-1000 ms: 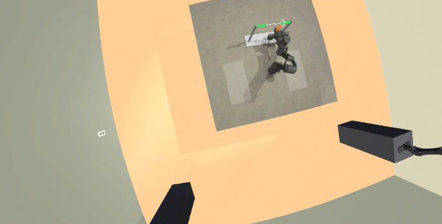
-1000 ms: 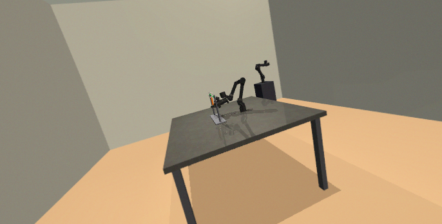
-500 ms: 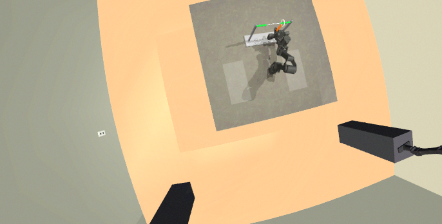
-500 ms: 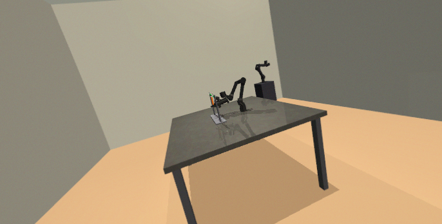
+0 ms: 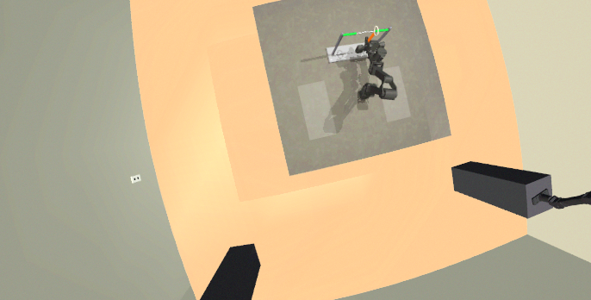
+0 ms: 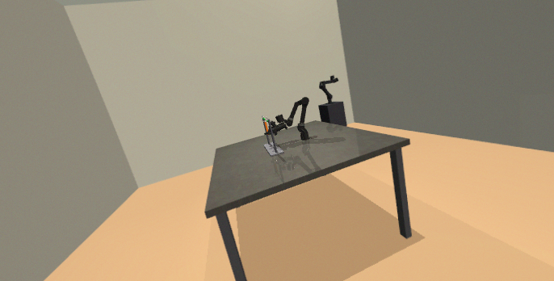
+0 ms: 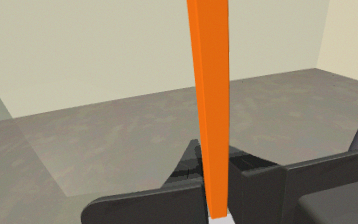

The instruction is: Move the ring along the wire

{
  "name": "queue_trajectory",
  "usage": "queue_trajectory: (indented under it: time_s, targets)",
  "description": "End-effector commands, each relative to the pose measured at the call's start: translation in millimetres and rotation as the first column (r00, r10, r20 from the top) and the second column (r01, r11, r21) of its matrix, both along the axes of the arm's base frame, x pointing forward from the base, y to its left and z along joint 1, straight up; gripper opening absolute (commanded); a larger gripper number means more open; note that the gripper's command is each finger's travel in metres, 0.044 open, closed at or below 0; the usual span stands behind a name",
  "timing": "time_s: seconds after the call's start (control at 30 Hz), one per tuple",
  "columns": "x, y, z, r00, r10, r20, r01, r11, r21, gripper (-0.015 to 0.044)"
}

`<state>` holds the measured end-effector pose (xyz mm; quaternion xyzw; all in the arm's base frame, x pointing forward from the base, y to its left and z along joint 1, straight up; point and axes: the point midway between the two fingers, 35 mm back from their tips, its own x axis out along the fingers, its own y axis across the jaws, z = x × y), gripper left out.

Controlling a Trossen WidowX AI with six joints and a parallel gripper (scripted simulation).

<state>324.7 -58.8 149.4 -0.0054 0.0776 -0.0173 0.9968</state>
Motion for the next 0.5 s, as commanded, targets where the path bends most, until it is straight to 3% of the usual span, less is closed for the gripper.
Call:
queue_trajectory:
  time_s: [0.0, 0.47]
  targets:
    - [-1, 4, -1, 1.000, -0.004, -0.004, 0.004, 1.000, 0.007, -0.0150]
    - [0, 19, -1, 1.000, -0.006, -0.005, 0.006, 1.000, 0.014, -0.0150]
